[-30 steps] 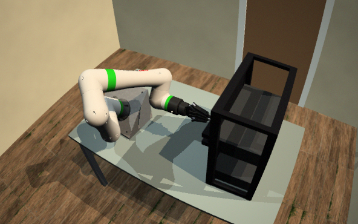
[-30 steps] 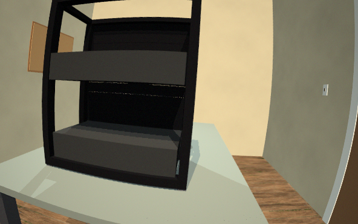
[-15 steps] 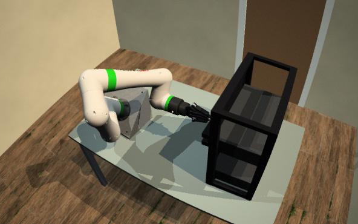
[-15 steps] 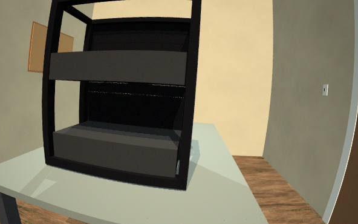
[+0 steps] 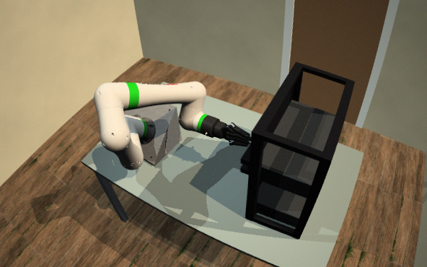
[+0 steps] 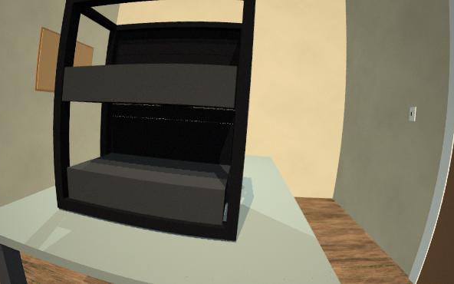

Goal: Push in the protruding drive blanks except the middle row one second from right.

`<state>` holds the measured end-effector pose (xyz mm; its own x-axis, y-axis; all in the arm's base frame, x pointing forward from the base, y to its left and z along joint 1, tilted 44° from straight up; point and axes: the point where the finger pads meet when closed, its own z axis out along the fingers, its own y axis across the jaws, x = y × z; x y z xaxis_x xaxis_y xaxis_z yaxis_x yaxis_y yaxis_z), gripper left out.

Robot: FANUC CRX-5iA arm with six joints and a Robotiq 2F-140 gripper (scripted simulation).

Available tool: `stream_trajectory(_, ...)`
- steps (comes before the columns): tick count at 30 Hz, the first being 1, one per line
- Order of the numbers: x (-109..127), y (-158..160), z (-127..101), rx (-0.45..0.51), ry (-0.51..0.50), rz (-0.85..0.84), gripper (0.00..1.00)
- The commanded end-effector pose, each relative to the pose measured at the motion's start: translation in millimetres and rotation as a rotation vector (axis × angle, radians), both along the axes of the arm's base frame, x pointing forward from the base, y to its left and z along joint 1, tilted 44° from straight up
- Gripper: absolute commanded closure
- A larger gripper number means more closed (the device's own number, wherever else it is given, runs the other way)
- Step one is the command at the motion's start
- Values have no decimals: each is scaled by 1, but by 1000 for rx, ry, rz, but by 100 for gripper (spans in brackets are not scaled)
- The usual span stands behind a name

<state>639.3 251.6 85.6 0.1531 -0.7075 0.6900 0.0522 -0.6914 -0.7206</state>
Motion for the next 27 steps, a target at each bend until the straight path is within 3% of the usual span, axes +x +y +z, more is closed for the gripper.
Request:
stream_trajectory(1,1,1,1,0,-1,2,100)
stream_trajectory(27,3,2,1,0,-1,2,100)
